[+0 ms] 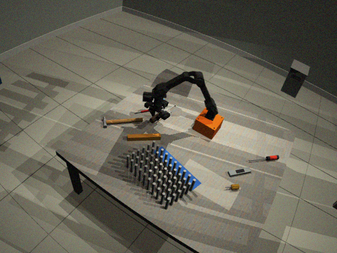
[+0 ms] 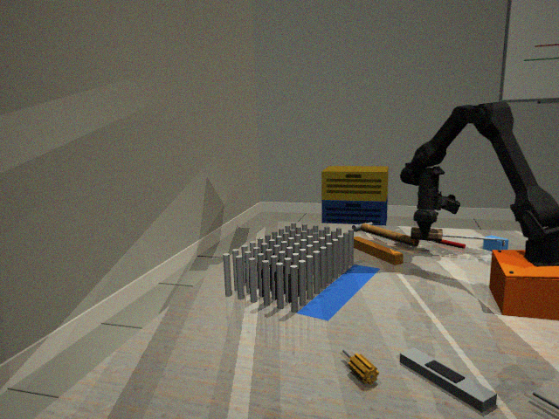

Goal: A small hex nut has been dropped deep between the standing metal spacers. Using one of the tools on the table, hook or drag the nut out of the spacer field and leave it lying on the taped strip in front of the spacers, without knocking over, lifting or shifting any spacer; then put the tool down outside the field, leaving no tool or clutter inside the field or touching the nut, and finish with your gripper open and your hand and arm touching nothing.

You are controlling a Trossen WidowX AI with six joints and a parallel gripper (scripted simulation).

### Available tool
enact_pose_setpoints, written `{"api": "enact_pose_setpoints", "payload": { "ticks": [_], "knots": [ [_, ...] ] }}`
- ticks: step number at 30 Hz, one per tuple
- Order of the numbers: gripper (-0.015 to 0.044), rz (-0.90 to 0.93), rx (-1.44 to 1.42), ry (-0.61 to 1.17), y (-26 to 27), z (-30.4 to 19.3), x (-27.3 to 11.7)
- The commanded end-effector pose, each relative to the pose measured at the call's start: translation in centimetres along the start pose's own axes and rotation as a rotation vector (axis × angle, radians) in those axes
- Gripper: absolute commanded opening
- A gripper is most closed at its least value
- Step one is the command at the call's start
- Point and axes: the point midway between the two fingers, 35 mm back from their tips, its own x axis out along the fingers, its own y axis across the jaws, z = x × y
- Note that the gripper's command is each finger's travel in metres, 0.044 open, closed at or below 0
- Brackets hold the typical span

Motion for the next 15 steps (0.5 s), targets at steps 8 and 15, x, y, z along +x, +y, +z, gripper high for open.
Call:
{"api": "enact_pose_setpoints", "payload": {
  "ticks": [8,15],
  "knots": [
    [0.0000,0.005,-0.009,0.006,-0.1,-0.2,1.2],
    [0.0000,0.007,-0.009,0.008,-0.1,-0.3,2.4]
  ]
}}
